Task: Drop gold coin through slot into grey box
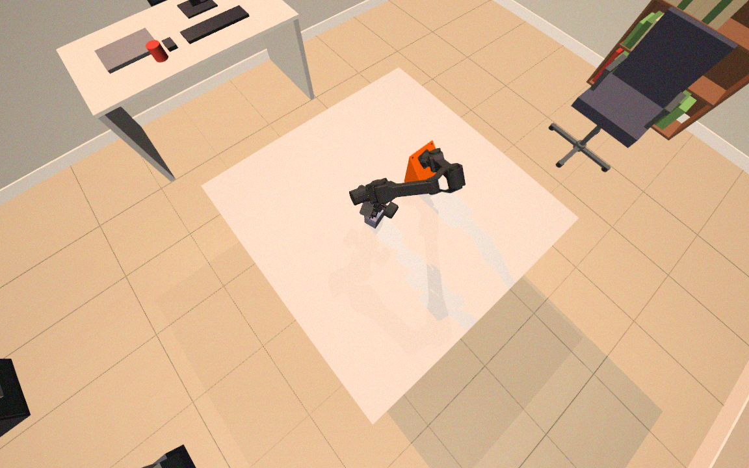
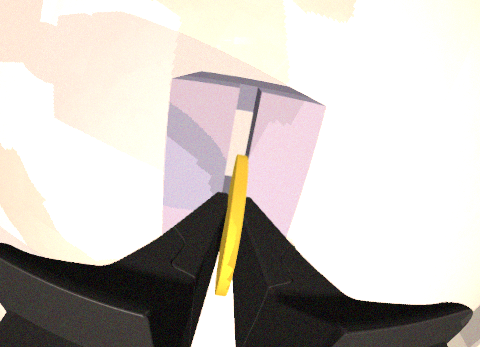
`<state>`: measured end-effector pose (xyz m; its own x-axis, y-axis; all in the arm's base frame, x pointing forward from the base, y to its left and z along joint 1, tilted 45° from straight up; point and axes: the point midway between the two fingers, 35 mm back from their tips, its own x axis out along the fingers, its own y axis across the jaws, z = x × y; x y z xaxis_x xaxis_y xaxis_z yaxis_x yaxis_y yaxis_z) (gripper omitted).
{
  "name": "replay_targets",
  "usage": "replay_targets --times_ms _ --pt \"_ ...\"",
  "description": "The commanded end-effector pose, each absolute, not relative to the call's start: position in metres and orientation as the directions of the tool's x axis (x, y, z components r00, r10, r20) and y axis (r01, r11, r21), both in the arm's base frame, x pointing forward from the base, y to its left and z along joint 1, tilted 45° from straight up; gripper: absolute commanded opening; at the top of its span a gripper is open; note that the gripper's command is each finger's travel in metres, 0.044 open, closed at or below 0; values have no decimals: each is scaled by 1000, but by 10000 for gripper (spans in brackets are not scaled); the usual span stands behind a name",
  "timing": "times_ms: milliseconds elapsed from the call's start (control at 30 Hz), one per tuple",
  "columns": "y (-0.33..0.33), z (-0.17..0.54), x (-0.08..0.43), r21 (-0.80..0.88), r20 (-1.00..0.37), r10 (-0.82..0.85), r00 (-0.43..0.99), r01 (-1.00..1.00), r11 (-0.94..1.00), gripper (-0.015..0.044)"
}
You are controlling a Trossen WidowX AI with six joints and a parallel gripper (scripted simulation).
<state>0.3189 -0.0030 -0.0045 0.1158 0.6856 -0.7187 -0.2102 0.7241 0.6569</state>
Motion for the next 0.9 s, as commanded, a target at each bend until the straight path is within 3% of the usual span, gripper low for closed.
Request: replay_targets --times_ms 0,100,400,733,867 --pt "-3 -4 319 656 -719 685 116 -211 724 79" --pt "-3 -4 319 656 -719 685 116 -211 724 157" --pt "-3 -4 319 656 -719 685 116 -211 724 161" --pt "-40 36 310 662 -714 690 115 -207 720 423" --pt "-42 38 309 663 -714 691 115 -206 719 440"
